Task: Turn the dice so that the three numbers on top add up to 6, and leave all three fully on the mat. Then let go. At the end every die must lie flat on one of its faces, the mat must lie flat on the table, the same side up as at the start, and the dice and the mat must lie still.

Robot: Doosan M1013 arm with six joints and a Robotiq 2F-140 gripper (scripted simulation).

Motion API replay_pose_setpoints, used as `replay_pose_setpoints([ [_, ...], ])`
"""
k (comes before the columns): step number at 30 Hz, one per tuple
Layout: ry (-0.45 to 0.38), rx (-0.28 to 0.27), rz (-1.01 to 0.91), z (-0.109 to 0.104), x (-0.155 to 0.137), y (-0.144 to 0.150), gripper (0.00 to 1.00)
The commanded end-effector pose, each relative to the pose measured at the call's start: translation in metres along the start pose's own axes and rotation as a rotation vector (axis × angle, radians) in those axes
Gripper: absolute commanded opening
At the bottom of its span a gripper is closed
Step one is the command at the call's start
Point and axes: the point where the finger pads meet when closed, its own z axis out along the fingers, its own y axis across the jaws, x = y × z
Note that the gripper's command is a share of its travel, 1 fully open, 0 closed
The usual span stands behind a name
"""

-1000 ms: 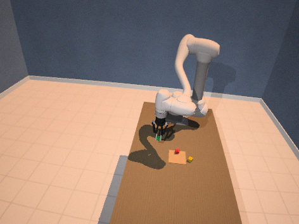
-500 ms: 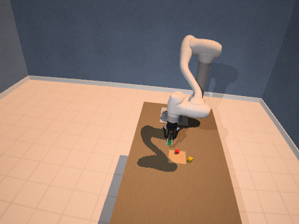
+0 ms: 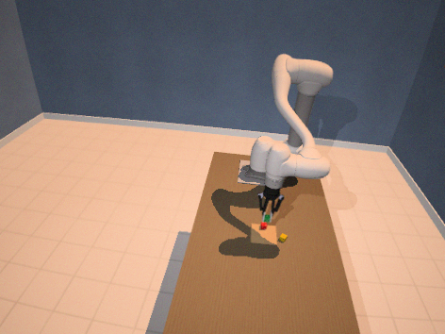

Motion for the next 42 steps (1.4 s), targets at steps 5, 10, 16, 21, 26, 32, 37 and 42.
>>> replay_pose_setpoints([
  [5, 0.0, 0.0, 0.0, 0.001, 0.0, 0.0, 0.16],
  [10, 0.0, 0.0, 0.0, 0.011, 0.0, 0.0, 0.16],
  [16, 0.0, 0.0, 0.0, 0.026, 0.0, 0.0, 0.16],
  [21, 0.0, 0.0, 0.0, 0.051, 0.0, 0.0, 0.16],
  [26, 0.0, 0.0, 0.0, 0.074, 0.0, 0.0, 0.16],
  [32, 0.0, 0.0, 0.0, 0.087, 0.0, 0.0, 0.16],
  [37, 0.0, 0.0, 0.0, 0.095, 0.0, 0.0, 0.16],
  [42, 0.0, 0.0, 0.0, 0.096, 0.0, 0.0, 0.16],
])
